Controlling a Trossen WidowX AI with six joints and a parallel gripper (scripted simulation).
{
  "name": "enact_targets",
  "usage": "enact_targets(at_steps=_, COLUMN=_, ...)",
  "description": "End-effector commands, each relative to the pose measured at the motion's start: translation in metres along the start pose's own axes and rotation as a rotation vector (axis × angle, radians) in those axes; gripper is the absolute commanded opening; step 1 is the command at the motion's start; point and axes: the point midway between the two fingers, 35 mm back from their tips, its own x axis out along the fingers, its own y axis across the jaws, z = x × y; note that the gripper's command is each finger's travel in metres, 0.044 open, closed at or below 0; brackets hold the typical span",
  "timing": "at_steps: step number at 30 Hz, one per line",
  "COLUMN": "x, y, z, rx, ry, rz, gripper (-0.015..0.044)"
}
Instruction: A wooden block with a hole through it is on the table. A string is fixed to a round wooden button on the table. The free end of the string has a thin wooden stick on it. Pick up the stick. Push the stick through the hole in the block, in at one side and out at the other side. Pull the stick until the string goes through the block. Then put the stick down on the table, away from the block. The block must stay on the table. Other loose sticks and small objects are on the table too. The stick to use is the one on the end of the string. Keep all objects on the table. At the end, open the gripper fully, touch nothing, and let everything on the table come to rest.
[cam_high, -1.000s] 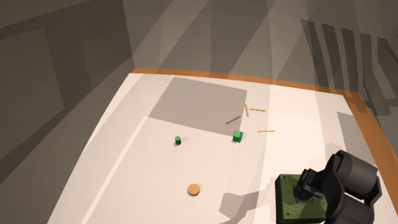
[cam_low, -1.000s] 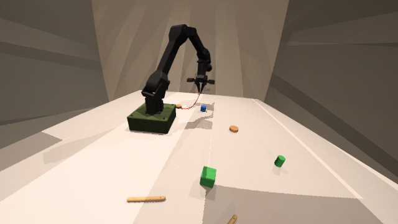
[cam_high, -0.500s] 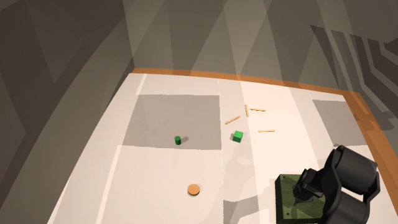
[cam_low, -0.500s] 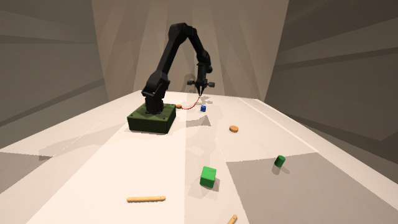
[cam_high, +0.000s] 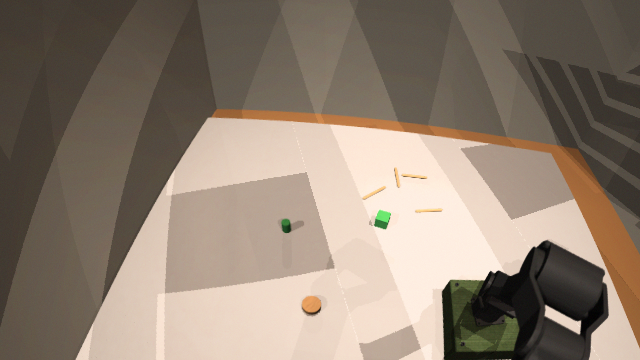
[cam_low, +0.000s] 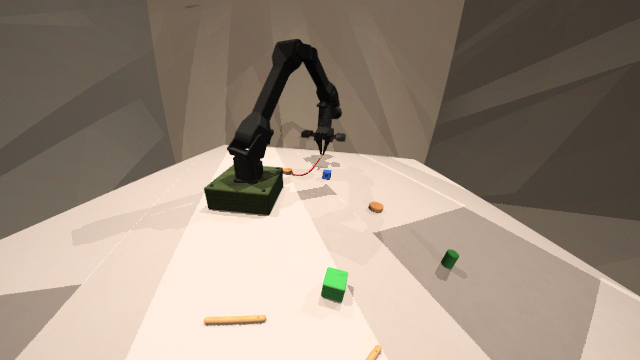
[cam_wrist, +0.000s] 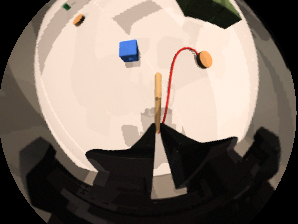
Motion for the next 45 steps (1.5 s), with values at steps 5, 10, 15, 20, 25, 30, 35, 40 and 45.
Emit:
enact_targets(at_steps=5, x=0.000, y=0.000, z=-0.012, rx=-0.002, ry=0.005, rz=-0.004, gripper=0.0000)
enact_targets(at_steps=10, x=-0.001, y=0.000, z=-0.019, rx=-0.002, ry=0.006, rz=-0.004, gripper=0.0000)
enact_targets(at_steps=15, x=-0.001, y=0.000, z=-0.025, rx=-0.001, ry=0.006, rz=-0.004, gripper=0.0000)
enact_targets(at_steps=20, x=-0.001, y=0.000, z=-0.032, rx=-0.001, ry=0.007, rz=-0.004, gripper=0.0000)
enact_targets(at_steps=25, x=-0.001, y=0.000, z=-0.038, rx=0.000, ry=0.007, rz=-0.004, gripper=0.0000)
enact_targets(at_steps=30, x=-0.001, y=0.000, z=-0.045, rx=0.001, ry=0.008, rz=-0.004, gripper=0.0000)
enact_targets(at_steps=35, x=-0.001, y=0.000, z=-0.051, rx=0.002, ry=0.009, rz=-0.004, gripper=0.0000)
enact_targets(at_steps=40, x=-0.001, y=-0.001, z=-0.057, rx=0.002, ry=0.011, rz=-0.004, gripper=0.0000)
enact_targets(at_steps=45, x=-0.001, y=-0.001, z=-0.063, rx=0.003, ry=0.014, rz=-0.004, gripper=0.0000)
